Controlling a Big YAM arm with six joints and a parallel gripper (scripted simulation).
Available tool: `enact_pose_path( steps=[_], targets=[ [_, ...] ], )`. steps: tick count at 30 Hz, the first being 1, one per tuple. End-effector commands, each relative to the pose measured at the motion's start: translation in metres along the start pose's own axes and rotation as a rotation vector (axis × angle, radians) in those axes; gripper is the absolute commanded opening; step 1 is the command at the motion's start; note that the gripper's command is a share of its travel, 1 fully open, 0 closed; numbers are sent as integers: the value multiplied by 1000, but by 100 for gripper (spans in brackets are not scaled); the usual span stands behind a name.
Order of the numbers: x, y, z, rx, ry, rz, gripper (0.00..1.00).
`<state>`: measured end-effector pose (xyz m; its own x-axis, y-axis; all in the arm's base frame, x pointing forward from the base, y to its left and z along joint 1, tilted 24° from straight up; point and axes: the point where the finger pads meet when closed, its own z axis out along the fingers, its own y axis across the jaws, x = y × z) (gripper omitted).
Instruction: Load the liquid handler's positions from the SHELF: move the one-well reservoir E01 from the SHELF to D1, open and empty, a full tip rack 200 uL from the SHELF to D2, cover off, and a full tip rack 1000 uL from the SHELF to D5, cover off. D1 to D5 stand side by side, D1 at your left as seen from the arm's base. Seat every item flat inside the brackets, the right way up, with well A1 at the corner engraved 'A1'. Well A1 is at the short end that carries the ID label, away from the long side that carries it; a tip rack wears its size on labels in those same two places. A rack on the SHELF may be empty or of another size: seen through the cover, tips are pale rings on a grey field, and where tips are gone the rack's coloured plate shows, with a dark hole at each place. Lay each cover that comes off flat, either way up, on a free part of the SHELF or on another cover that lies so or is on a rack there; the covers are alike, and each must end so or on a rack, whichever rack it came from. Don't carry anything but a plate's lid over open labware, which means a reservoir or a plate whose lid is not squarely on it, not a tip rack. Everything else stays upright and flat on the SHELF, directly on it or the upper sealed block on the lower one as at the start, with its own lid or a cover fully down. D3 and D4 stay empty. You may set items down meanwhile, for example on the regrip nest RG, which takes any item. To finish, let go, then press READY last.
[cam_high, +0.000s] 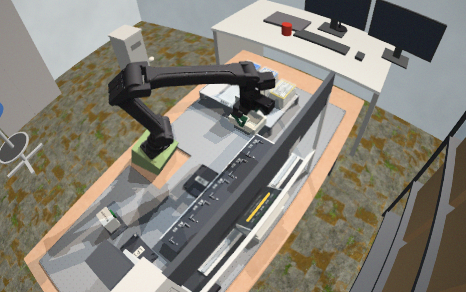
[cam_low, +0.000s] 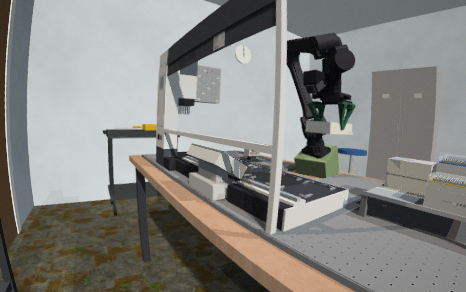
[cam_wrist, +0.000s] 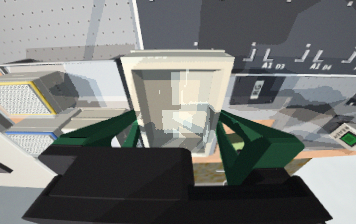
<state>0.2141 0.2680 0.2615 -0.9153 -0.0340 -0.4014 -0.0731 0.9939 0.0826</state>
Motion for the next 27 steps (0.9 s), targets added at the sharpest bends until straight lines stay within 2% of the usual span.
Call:
enact_pose_path(
  steps=[1,10,13,14,27],
  targets=[
    [-29,15,-20,-52,-42,0,0],
    [-50,15,-20,-48,-43,-1,0],
    [-48,12,-15,-38,-33,-5,0],
    [-54,14,-20,-45,-41,-3,0],
    [-84,13,-20,-41,-41,-5,0]
  ],
)
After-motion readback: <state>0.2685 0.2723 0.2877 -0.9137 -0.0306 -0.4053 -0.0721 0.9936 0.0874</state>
